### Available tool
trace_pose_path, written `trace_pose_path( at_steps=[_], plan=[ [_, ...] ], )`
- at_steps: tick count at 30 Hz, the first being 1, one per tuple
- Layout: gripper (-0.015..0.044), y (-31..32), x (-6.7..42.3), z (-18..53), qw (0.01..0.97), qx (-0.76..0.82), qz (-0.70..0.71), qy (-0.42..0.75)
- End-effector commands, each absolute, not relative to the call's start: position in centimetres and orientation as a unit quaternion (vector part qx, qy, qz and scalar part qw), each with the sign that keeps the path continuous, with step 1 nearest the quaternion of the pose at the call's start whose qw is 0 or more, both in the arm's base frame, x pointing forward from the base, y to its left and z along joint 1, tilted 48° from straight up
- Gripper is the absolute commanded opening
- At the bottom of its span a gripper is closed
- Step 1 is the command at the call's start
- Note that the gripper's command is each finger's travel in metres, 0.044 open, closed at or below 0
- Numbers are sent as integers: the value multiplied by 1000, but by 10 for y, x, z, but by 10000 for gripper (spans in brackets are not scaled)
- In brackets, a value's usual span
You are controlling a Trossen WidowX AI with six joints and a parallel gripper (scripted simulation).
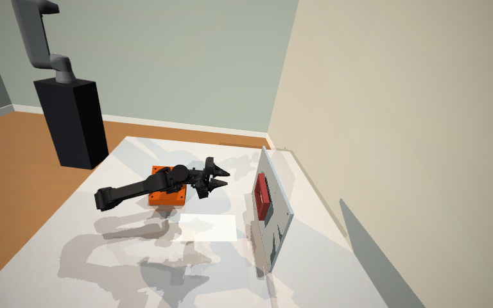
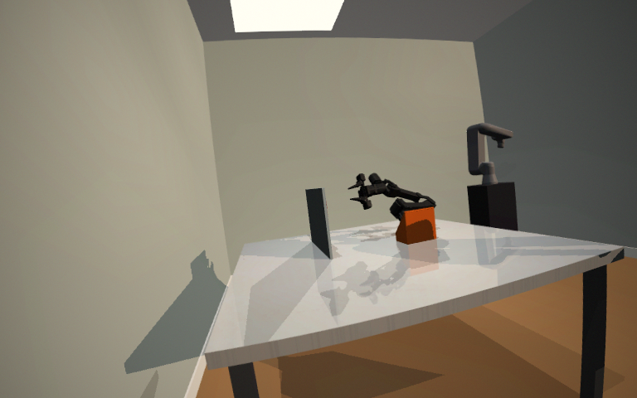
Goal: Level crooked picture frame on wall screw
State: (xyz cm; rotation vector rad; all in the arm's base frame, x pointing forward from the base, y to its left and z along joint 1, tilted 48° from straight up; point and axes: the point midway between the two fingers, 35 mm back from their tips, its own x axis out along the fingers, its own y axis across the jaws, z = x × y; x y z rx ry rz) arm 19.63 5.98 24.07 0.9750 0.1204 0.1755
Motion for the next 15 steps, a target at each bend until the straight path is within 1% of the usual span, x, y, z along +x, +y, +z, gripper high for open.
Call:
trace_pose_path(
  at_steps=[1, 6, 15],
  plan=[
    [260, 58, 218, 228, 883, 458, 87, 50],
    [260, 43, 241, 214, 890, 445, 97, 29],
    [260, 40, 243, 212, 891, 442, 98, 26]
  ],
)
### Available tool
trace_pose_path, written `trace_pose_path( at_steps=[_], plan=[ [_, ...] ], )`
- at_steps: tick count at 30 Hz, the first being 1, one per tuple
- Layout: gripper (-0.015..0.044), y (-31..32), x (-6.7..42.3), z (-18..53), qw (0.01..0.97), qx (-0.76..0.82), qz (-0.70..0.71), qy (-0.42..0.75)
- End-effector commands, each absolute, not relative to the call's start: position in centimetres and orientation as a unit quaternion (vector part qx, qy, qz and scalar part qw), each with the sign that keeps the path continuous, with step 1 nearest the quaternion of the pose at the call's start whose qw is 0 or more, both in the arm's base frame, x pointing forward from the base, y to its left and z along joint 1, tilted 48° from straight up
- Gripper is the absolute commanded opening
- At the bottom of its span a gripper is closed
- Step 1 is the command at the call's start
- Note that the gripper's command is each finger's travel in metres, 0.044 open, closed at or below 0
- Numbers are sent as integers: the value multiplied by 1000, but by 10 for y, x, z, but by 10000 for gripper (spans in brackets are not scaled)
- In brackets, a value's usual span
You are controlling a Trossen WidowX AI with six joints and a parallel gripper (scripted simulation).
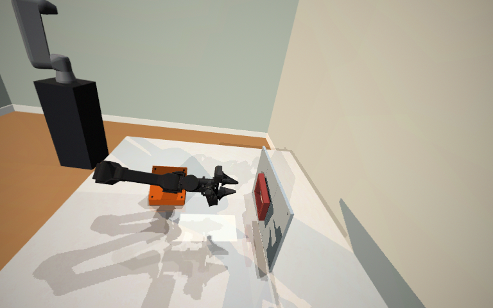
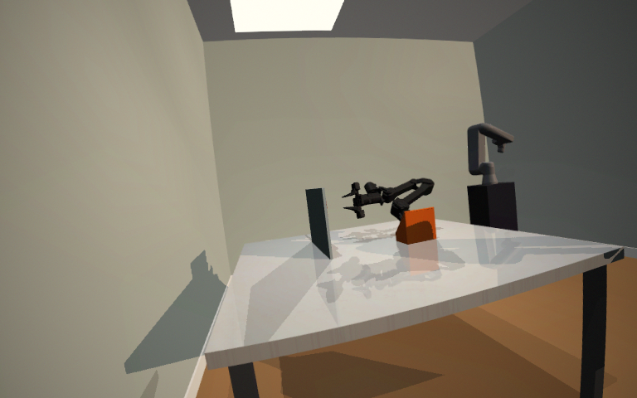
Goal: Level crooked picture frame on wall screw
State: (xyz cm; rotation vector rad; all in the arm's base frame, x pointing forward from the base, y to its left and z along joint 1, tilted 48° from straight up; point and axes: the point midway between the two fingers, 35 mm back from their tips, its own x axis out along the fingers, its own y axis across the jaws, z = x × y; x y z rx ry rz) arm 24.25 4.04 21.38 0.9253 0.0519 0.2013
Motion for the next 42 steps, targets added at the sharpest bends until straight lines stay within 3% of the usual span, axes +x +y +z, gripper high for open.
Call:
trace_pose_path(
  at_steps=[1, 10, 23, 42],
  plan=[
    [260, 40, 243, 212, 891, 442, 98, 26],
    [260, 42, 251, 215, 891, 442, 98, 26],
    [260, 56, 321, 215, 891, 443, 99, 25],
    [260, 57, 327, 216, 891, 443, 99, 25]
  ],
)
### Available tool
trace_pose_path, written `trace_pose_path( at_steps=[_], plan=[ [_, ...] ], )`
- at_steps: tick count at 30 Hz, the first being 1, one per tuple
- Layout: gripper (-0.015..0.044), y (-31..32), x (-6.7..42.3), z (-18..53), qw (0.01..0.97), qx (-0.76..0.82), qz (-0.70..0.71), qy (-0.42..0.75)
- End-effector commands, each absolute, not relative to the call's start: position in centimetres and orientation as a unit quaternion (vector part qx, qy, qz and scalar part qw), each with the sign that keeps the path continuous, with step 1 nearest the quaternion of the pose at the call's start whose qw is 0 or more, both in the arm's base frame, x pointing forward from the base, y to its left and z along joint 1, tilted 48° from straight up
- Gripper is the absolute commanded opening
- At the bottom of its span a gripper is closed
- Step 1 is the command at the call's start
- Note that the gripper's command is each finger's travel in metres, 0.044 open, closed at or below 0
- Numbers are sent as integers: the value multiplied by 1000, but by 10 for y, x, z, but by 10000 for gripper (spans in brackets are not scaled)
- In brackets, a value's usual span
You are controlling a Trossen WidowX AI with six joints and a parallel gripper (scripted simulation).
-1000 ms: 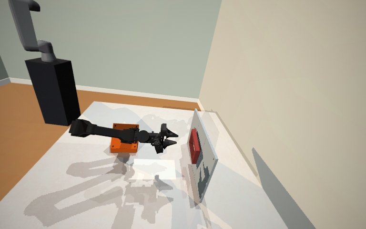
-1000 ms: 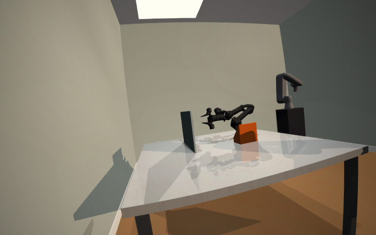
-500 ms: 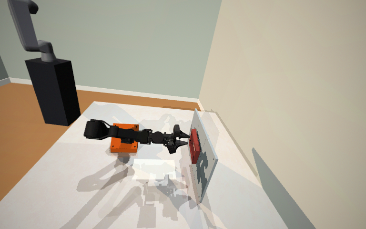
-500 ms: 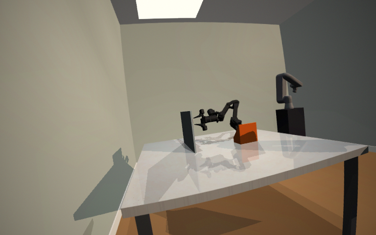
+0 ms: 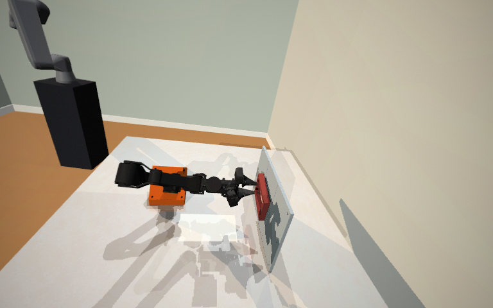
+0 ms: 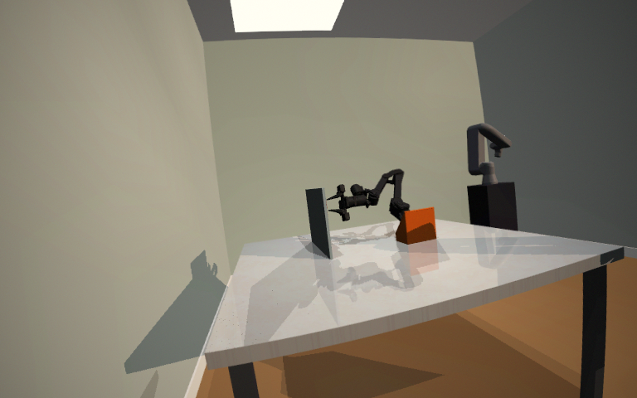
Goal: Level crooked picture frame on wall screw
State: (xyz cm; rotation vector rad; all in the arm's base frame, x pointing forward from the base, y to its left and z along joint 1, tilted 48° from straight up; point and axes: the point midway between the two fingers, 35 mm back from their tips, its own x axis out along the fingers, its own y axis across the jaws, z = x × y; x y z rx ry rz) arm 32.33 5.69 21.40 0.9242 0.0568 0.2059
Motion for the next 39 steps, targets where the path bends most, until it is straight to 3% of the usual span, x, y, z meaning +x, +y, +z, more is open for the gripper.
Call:
trace_pose_path(
  at_steps=[1, 39],
  plan=[
    [260, 57, 328, 216, 891, 443, 99, 25],
    [260, 64, 361, 217, 891, 443, 99, 24]
  ],
)
